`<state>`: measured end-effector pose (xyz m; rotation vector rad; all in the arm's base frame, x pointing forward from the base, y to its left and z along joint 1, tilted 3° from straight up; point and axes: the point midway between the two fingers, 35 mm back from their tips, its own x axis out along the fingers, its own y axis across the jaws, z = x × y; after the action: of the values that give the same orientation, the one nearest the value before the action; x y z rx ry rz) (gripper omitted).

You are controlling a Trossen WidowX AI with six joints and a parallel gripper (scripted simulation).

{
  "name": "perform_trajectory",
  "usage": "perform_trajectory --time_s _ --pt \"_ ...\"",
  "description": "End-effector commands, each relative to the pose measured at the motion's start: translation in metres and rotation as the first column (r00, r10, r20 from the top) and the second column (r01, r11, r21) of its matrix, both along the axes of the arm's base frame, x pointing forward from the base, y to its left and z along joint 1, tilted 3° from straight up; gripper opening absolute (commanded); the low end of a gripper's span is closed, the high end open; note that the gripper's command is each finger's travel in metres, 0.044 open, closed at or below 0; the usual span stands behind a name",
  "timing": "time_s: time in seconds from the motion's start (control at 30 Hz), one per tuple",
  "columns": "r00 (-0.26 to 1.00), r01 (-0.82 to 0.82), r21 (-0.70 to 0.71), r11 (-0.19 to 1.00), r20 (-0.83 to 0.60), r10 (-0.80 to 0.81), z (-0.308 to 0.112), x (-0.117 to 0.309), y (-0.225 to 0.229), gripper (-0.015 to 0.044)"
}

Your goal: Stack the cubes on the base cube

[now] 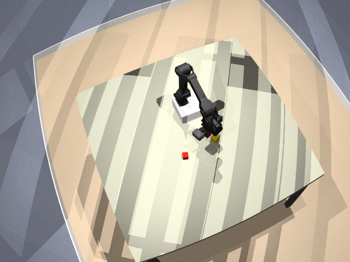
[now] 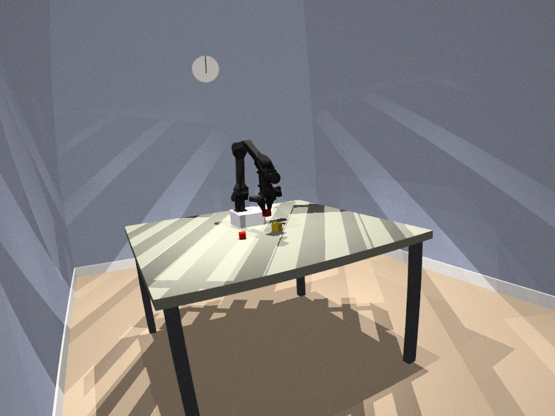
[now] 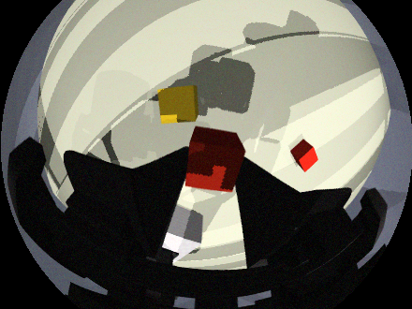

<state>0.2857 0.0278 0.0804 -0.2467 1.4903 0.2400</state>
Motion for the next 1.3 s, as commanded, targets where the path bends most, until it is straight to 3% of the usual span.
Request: perform_trajectory --time_s 0.0,0.3,0.67,1.27 --pt "0.985 -0.171 -0.015 0.985 0.008 0.171 -0.001 0.006 0.01 0.0105" --pt "0.846 -0.532 -0.042 0.845 0.001 0.533 -0.007 0.01 0.033 0.0105" --pt "0.514 -0.856 -0.068 0.512 -0.02 0.858 -0.014 0.012 0.063 0.0105" --pt "0.487 -0.872 -0.069 0.484 -0.021 0.873 -0.021 0.013 0.066 0.0105"
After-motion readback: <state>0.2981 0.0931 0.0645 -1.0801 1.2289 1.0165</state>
